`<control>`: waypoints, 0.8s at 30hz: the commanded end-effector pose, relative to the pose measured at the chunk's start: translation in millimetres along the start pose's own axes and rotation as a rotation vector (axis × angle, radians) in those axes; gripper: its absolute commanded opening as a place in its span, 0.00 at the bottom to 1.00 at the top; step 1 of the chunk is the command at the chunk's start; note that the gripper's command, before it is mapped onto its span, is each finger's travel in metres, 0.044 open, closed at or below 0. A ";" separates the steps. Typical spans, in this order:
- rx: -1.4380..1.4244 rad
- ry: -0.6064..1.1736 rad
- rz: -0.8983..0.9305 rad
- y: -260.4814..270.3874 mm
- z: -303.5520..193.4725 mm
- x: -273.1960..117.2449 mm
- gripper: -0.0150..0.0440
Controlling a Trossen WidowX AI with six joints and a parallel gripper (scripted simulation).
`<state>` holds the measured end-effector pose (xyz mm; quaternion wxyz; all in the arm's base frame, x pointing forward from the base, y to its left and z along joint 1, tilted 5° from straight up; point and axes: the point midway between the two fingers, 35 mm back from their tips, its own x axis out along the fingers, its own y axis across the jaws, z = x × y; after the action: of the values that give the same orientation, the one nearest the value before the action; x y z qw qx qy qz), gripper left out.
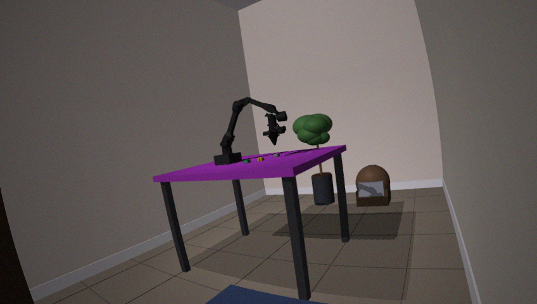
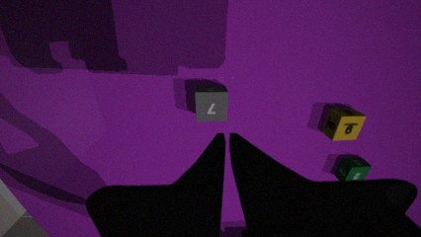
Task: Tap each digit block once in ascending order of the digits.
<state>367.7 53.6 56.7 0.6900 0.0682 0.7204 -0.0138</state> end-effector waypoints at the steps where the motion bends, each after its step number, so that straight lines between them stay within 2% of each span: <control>1: -0.004 -0.039 0.009 -0.4 1.2 -43.6 0.29; 6: -0.004 -0.039 0.008 -12.2 0.8 -43.8 0.29; 13: -0.003 -0.036 -0.003 -129.1 -27.7 -42.0 0.29; 15: -0.003 -0.035 -0.003 -148.4 -37.3 -41.0 0.29; 21: -0.003 -0.035 -0.003 -150.8 -38.2 -38.2 0.29; 24: -0.003 -0.035 -0.003 -151.4 -34.4 0.2 0.29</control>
<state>319.0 -94.9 76.9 0.7101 0.0658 0.7007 -0.0204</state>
